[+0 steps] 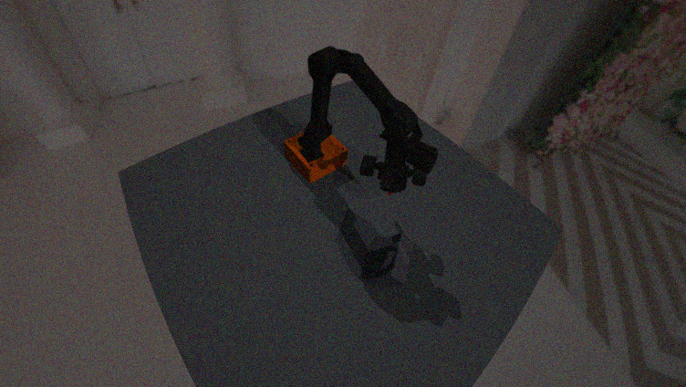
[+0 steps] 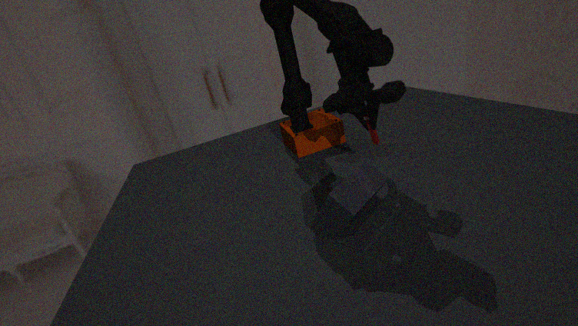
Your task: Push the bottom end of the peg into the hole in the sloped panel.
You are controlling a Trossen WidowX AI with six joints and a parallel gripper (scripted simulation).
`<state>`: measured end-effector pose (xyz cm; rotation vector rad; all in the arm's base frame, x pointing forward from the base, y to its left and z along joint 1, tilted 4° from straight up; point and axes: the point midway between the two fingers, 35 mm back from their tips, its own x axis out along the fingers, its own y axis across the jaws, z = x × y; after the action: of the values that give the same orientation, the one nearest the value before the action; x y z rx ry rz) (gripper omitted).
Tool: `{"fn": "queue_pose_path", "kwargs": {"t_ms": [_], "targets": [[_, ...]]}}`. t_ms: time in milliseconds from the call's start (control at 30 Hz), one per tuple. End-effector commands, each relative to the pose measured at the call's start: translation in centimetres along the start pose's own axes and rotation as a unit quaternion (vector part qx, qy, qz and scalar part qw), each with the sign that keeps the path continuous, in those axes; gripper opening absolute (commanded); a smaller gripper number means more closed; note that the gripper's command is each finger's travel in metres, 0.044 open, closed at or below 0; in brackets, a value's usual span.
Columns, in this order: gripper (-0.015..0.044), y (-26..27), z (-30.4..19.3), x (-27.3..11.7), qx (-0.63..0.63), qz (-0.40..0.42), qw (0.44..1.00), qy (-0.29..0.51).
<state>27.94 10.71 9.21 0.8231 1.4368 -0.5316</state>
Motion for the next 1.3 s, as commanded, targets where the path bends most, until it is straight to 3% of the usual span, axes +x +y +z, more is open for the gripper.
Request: {"fn": "queue_pose_path", "kwargs": {"t_ms": [0, 1267], "targets": [[0.0, -0.1, 0.4, 0.1, 0.019, 0.005, 1.0, 0.006], [0.0, -0.6, 4.2, 0.0, 0.176, 0.065, 0.981, 0.048]]}}
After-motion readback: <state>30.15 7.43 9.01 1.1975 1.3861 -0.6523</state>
